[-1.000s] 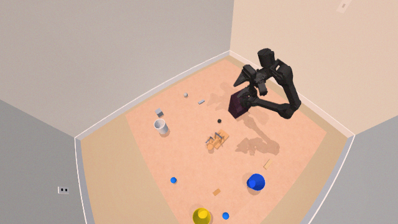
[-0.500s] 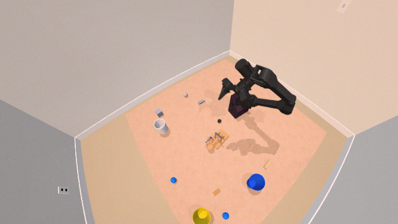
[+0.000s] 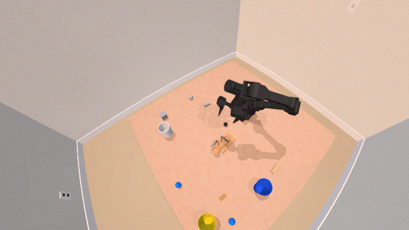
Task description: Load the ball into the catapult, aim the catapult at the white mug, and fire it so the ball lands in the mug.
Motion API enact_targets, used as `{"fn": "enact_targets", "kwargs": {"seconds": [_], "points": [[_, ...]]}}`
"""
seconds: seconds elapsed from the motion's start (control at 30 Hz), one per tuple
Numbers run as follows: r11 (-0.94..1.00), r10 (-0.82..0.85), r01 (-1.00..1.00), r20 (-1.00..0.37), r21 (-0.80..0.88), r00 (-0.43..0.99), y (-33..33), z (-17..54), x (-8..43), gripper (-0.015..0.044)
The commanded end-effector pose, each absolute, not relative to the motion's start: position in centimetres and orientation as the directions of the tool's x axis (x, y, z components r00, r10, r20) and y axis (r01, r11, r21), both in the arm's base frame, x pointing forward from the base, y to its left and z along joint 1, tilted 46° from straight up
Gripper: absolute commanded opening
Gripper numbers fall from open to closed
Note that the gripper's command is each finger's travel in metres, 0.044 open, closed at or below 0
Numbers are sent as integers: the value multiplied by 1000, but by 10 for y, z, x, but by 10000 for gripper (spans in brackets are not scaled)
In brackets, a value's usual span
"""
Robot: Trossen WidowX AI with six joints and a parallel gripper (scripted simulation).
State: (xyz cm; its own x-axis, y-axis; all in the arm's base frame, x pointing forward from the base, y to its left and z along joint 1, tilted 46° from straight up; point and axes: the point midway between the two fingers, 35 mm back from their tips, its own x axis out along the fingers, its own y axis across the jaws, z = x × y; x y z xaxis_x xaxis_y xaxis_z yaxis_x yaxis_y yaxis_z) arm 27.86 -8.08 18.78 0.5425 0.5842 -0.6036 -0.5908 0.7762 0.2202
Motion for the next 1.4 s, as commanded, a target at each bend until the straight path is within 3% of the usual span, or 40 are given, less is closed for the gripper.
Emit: {"fn": "enact_targets", "kwargs": {"seconds": [0.0,0.33,0.63,1.37], "points": [[747,637,-556,-631,364,443,-57,165,283,440],[692,705,-421,-674,587,219,-5,122,283,440],[679,714,-259,-700,686,19,40,89,272,440],[678,715,-256,-699,689,16,80,56,273,440]]}}
